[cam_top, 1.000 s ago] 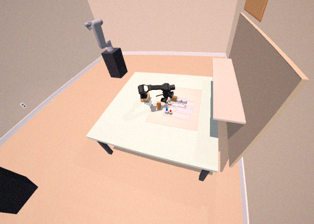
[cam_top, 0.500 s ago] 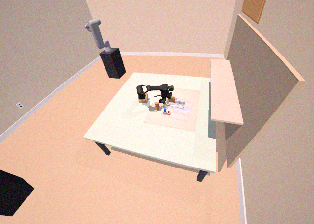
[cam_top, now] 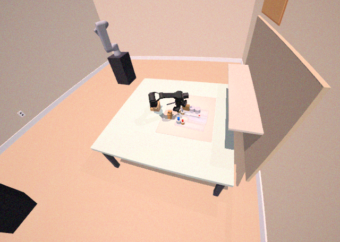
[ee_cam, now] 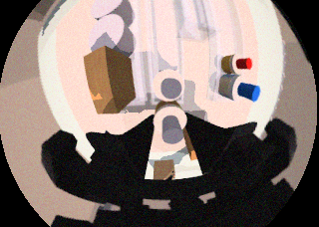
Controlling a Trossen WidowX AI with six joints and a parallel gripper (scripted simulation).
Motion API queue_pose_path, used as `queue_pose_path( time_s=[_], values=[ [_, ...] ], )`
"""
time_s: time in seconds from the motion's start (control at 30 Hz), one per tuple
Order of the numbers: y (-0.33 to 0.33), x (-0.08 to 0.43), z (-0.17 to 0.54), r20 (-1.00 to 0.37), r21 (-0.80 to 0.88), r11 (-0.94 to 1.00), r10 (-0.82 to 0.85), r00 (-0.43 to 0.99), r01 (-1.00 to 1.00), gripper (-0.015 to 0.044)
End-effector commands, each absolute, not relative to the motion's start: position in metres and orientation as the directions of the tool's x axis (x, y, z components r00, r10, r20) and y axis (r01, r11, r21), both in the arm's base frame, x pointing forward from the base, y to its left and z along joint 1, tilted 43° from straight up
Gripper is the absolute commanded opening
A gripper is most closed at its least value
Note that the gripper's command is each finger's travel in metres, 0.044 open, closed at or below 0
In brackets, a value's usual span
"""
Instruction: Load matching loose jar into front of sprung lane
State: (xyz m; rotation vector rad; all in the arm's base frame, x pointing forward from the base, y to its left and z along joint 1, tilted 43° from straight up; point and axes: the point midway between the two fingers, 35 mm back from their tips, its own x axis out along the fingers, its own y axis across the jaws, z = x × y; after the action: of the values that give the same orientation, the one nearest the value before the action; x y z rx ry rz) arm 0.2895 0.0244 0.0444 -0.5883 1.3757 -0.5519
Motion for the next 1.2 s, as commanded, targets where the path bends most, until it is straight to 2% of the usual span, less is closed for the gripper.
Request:
queue_pose_path(
  time_s=[0.0,1.17],
  values=[
    [0.026,0.298,0.047,-0.73,-0.673,0.739,-0.67,0.136,0.032,0.0],
    [0.028,0.314,0.05,-0.73,-0.673,0.739,-0.67,0.136,0.033,0.0]
  ],
)
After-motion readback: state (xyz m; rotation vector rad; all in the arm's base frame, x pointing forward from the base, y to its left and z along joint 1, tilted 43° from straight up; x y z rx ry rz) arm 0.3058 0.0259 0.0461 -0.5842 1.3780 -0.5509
